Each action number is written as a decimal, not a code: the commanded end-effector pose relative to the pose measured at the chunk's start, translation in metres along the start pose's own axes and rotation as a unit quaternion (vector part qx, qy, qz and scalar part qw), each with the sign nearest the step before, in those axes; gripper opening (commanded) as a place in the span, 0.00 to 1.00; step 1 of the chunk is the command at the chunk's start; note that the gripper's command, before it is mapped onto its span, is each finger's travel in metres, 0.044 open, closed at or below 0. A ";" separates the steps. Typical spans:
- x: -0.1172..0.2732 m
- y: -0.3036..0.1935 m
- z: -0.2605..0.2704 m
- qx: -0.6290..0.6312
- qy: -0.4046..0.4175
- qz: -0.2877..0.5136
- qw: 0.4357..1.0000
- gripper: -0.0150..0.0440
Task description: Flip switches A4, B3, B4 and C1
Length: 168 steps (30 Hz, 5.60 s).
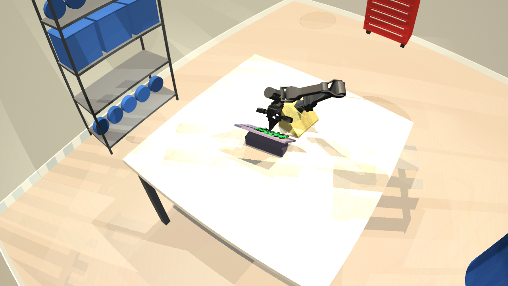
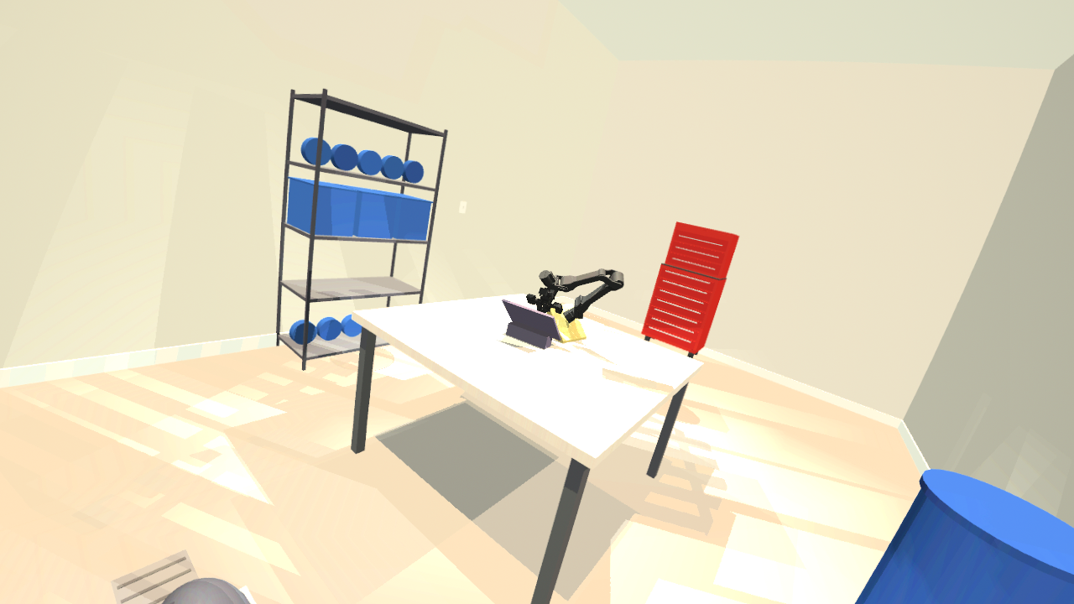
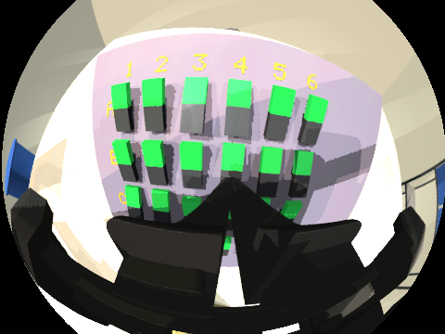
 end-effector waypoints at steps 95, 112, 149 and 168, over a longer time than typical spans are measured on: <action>0.004 -0.043 0.077 -0.005 0.000 0.002 1.000 0.25; 0.004 -0.043 0.077 -0.005 0.000 0.002 1.000 0.25; -0.001 -0.043 0.077 -0.005 0.000 0.002 1.000 0.25; 0.053 -0.041 0.072 -0.005 -0.009 0.026 1.000 0.25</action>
Point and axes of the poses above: the point midway between the two fingers, 35 mm back from their tips, its own x axis back along the fingers, its own z axis across the jaws, y = z × x, the point moved 9 cm from there along x, back along the fingers, and after that the axes turned 2 degrees about -x, right-handed, at the moved point
